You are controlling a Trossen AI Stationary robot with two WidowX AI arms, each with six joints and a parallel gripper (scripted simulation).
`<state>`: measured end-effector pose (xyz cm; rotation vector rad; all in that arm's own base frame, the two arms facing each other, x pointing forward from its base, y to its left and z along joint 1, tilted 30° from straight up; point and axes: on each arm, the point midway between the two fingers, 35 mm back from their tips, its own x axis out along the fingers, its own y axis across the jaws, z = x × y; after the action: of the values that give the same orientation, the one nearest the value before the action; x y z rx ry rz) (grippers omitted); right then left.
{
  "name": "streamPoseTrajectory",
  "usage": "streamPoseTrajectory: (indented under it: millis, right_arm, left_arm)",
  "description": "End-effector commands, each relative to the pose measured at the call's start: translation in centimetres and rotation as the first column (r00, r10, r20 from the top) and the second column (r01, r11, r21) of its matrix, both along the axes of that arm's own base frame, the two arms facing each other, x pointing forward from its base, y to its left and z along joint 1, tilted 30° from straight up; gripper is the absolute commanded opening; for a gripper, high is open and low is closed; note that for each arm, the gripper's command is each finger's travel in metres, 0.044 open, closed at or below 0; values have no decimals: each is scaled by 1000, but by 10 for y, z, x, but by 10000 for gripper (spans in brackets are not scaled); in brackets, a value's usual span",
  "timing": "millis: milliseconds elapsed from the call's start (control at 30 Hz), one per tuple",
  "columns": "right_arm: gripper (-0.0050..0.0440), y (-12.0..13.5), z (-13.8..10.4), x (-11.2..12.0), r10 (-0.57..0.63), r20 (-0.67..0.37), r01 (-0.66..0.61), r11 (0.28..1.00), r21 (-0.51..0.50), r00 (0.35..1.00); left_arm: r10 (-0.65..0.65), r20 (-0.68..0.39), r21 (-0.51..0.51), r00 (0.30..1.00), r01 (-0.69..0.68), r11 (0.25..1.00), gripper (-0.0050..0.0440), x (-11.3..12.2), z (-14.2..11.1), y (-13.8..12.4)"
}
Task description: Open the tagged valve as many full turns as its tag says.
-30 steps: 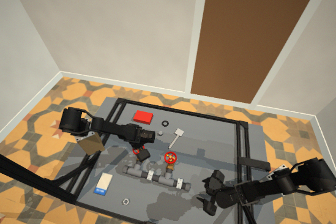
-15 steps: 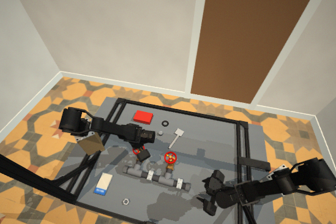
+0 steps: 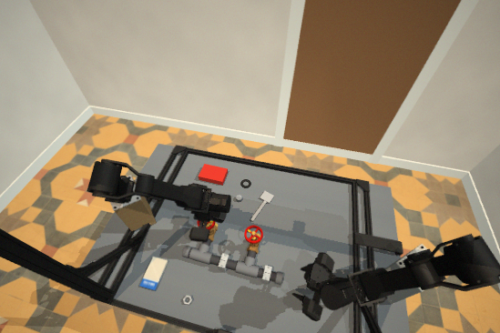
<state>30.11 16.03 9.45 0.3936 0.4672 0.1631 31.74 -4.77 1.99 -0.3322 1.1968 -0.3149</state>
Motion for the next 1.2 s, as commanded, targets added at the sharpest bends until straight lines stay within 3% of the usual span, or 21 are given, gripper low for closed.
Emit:
streamPoseTrajectory:
  millis: [0,167,367,433,500,700,933,1067,1167]
  right_arm:
    - [400,0,0,0,0,0,0,1000,0,1000]
    - [400,0,0,0,0,0,0,1000,0,1000]
    - [400,0,0,0,0,0,0,1000,0,1000]
    - [400,0,0,0,0,0,0,1000,0,1000]
    - [400,0,0,0,0,0,0,1000,0,1000]
    - [400,0,0,0,0,0,0,1000,0,1000]
    - [400,0,0,0,0,0,0,1000,0,1000]
    - [400,0,0,0,0,0,0,1000,0,1000]
    - [400,0,0,0,0,0,0,1000,0,1000]
  left_arm:
    - [-195,84,83,977,188,979,400,0,0,0]
    - [-443,165,212,881,407,888,400,0,0,0]
    - [-705,211,382,677,607,697,400,0,0,0]
    - [-705,211,382,677,607,697,400,0,0,0]
    - [-766,213,428,607,646,632,400,0,0,0]
    - [-770,213,432,601,649,626,400,0,0,0]
    - [-760,213,425,614,642,638,232,0,0,0]
    - [-760,213,425,614,642,638,232,0,0,0]
    - [-760,213,425,614,642,638,160,0,0,0]
